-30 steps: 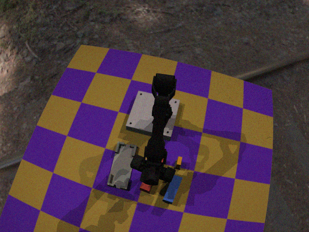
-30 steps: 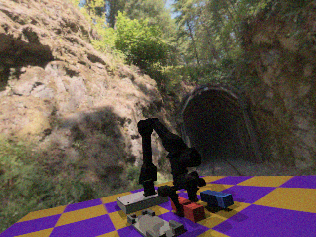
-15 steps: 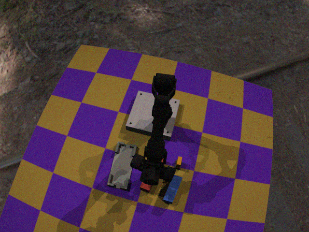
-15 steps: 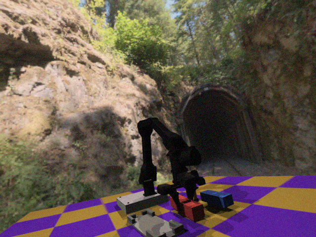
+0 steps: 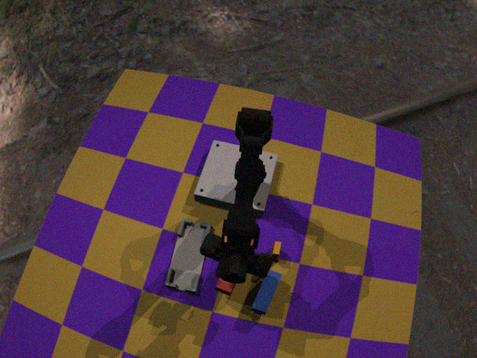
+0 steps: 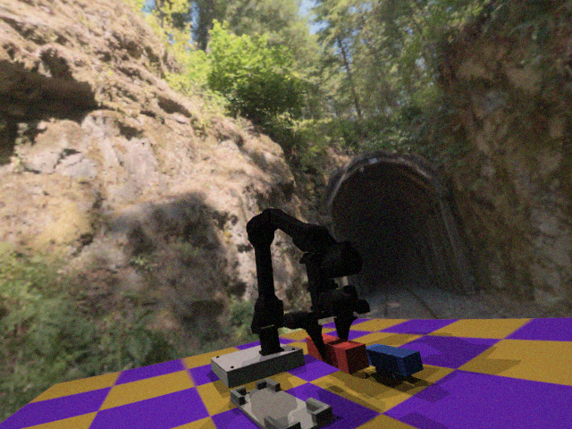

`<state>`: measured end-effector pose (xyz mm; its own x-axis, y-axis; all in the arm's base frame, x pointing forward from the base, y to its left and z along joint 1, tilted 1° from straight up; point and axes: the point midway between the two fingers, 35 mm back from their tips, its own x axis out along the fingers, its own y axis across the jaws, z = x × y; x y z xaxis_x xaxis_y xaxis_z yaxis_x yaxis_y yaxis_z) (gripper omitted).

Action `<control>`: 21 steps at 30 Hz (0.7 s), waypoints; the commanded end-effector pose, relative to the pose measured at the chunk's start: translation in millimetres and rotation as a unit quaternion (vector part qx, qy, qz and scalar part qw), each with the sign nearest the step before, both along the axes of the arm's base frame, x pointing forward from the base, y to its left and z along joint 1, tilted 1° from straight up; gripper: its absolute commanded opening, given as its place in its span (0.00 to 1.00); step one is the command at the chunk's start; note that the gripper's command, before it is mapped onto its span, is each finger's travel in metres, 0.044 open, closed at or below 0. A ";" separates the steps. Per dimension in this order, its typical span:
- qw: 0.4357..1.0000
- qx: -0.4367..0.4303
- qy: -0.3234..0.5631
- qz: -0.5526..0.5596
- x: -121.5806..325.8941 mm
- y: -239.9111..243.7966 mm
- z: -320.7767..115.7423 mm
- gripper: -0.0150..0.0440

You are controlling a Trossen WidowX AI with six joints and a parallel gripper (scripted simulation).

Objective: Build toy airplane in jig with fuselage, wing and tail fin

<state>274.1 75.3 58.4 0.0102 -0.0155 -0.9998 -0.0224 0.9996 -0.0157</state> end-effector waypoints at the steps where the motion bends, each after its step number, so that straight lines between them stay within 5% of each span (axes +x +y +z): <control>1: 1.000 0.003 -0.004 -0.001 1.1 1.2 15.5 0.25; 21: 1.000 0.002 -0.003 -0.002 -7.9 -0.6 77.0 0.25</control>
<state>267.8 74.6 124.9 0.0107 -0.0153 -0.9998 -0.0249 0.9996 -0.0156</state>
